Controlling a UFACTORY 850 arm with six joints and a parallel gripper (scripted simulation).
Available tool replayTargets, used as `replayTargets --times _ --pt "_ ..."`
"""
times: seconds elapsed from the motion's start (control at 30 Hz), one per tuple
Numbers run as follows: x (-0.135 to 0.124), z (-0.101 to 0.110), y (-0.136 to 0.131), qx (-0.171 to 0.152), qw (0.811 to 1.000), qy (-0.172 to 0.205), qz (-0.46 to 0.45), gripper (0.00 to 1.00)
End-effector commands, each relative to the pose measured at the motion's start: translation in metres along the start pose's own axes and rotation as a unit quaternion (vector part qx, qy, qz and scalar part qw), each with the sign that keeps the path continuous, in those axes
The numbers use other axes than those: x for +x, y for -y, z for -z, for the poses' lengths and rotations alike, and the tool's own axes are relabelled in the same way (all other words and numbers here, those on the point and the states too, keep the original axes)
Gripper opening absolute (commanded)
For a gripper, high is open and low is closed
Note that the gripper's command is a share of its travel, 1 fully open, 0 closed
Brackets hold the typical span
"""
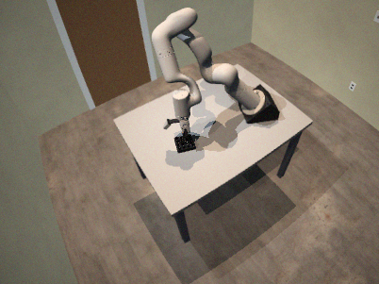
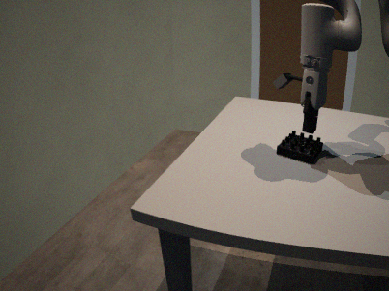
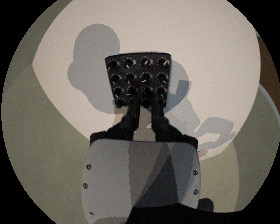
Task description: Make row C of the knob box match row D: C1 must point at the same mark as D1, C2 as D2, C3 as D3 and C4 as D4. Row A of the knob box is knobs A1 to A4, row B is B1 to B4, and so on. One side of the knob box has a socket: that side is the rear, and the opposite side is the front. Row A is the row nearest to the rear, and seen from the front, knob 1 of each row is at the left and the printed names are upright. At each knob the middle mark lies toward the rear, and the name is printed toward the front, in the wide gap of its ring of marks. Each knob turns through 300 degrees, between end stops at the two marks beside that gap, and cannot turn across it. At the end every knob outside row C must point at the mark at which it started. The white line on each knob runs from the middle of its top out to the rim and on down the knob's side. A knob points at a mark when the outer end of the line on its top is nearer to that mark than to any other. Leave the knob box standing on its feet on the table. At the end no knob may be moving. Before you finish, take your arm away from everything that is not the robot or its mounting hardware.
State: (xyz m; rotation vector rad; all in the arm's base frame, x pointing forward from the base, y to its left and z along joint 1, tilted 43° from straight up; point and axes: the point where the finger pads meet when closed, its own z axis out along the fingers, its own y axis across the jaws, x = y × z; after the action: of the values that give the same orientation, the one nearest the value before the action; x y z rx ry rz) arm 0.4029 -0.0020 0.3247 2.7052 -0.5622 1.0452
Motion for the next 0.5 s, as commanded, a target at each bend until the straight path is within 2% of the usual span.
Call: replayTargets --times 0.0,0.47 --pt "0.0 -0.004 0.0 0.0 1.0 -0.001 0.0 0.19" --pt "0.0 -0.016 0.001 0.0 1.0 -0.001 0.0 0.19"
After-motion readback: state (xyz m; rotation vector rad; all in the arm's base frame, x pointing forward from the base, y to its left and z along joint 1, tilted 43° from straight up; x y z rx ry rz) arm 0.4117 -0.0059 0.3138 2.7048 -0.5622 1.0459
